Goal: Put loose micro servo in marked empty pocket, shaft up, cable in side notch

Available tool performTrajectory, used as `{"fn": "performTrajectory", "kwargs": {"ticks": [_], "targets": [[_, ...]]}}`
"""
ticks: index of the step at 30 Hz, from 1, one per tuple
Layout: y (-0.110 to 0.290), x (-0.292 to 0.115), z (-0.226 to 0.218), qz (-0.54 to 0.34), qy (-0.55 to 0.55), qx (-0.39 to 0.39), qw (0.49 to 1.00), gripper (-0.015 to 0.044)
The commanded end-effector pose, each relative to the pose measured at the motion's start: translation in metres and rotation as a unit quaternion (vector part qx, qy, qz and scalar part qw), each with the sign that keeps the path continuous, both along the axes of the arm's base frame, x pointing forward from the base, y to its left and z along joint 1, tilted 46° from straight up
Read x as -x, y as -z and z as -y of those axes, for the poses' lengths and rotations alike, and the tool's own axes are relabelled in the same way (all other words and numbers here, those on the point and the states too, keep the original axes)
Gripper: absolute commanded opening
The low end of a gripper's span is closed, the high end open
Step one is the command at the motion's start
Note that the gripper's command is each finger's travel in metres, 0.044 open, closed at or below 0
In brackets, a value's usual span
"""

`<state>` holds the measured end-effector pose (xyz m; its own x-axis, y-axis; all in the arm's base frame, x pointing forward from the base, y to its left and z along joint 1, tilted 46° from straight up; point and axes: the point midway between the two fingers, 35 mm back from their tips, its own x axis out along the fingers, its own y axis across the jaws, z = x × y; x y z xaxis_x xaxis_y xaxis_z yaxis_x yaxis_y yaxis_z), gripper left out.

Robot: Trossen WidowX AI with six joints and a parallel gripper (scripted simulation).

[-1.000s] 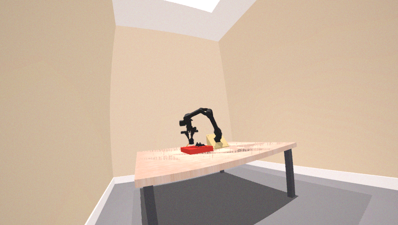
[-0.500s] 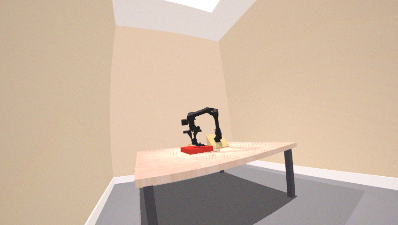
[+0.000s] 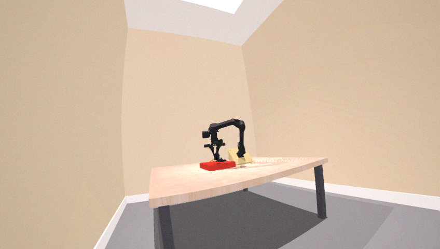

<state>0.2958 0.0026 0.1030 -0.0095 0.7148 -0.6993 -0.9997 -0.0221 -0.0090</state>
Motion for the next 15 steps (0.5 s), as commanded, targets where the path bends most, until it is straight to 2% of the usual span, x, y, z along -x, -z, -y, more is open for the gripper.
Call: {"fn": "performTrajectory", "kwargs": {"ticks": [1, 15], "targets": [[-0.0014, 0.0001, -0.0006, -0.040, 0.041, -0.002, 0.998, 0.0000], [-0.0014, 0.0001, -0.0006, -0.211, 0.207, 0.000, 0.955, 0.0000]]}}
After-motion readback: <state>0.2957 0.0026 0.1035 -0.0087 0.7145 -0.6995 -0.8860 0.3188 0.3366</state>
